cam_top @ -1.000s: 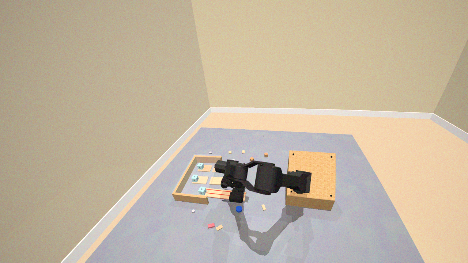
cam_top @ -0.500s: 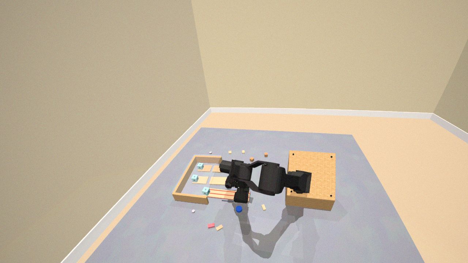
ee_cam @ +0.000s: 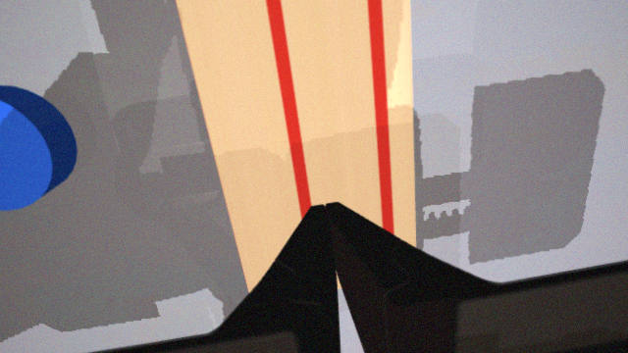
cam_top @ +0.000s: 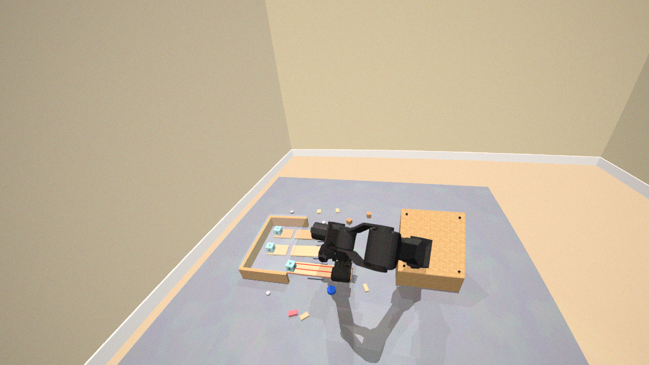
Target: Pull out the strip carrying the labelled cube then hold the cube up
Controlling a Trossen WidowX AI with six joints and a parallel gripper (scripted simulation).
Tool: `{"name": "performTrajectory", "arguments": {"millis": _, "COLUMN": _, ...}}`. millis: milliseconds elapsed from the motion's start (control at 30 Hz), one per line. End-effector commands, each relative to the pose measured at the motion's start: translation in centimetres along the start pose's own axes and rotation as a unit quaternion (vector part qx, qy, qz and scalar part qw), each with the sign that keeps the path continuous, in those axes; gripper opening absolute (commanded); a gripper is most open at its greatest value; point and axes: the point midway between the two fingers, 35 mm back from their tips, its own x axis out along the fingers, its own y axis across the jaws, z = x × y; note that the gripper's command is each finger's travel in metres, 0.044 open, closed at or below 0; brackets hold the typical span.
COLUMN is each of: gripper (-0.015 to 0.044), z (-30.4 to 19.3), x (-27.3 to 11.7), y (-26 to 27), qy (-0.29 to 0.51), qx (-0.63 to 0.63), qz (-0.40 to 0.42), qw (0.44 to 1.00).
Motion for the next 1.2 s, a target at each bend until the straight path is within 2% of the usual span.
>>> {"name": "performTrajectory", "arguments": {"millis": 0, "gripper": 0.0, "z": -1.4, "x": 0.3, "y": 0.1, "qy": 0.011, "qx": 0.001, "qz": 0.0, "qw": 1.0}}
{"name": "performTrajectory", "arguments": {"millis": 1167, "gripper": 0.0, "z": -6.2, "x": 0.2, "y": -0.1, "qy": 0.011, "qx": 0.001, "qz": 0.0, "qw": 1.0}}
